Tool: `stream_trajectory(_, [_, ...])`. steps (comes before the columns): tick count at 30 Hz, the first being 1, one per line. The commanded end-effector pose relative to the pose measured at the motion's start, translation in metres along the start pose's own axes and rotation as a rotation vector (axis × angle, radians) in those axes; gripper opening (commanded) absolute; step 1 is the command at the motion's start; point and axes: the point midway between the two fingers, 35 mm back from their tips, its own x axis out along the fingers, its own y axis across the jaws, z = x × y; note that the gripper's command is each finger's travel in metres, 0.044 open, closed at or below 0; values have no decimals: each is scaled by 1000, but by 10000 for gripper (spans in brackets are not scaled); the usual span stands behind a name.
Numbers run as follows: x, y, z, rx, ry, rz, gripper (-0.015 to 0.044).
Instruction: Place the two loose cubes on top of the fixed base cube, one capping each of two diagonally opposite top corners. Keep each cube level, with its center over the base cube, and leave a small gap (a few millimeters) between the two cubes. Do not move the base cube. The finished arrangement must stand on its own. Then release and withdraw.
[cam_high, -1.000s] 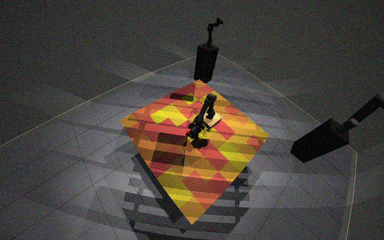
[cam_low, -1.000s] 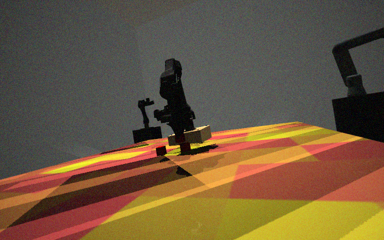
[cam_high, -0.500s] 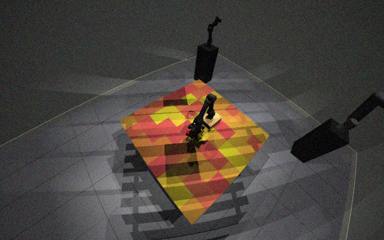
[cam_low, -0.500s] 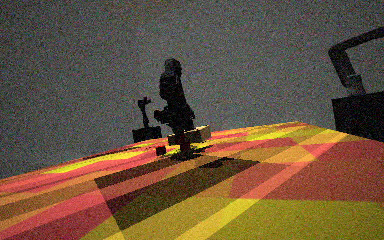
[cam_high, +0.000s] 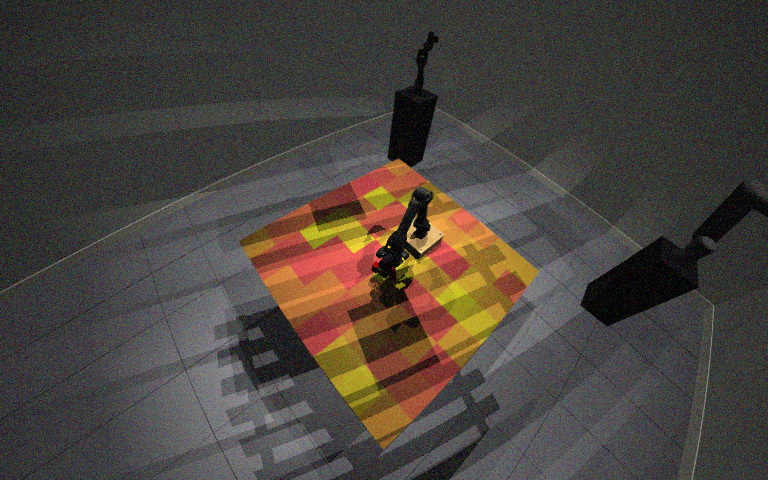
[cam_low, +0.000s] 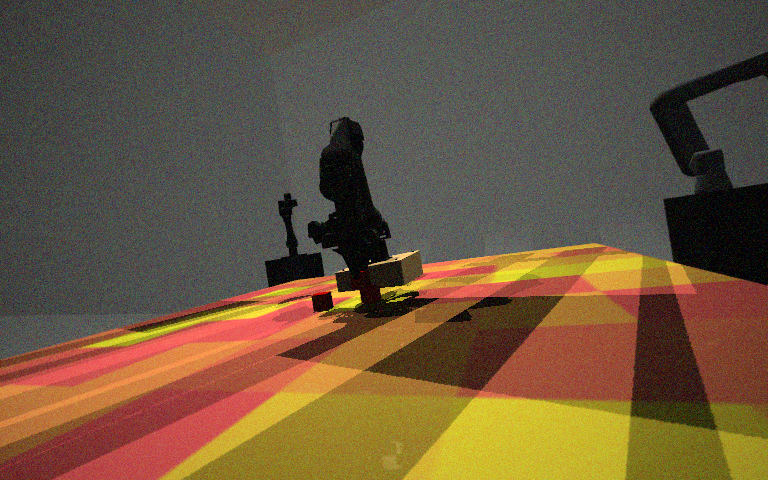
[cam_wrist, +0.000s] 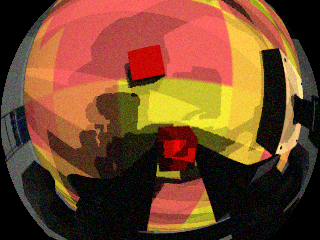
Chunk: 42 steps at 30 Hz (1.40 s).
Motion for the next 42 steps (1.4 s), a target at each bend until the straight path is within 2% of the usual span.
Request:
stream_trajectory(1, [1, 0, 1, -3, -5, 1, 205])
stream_trajectory(40, [-30, 0, 0, 0, 0, 0, 205])
stream_trajectory(42, [-30, 2, 5, -12, -2, -7, 258])
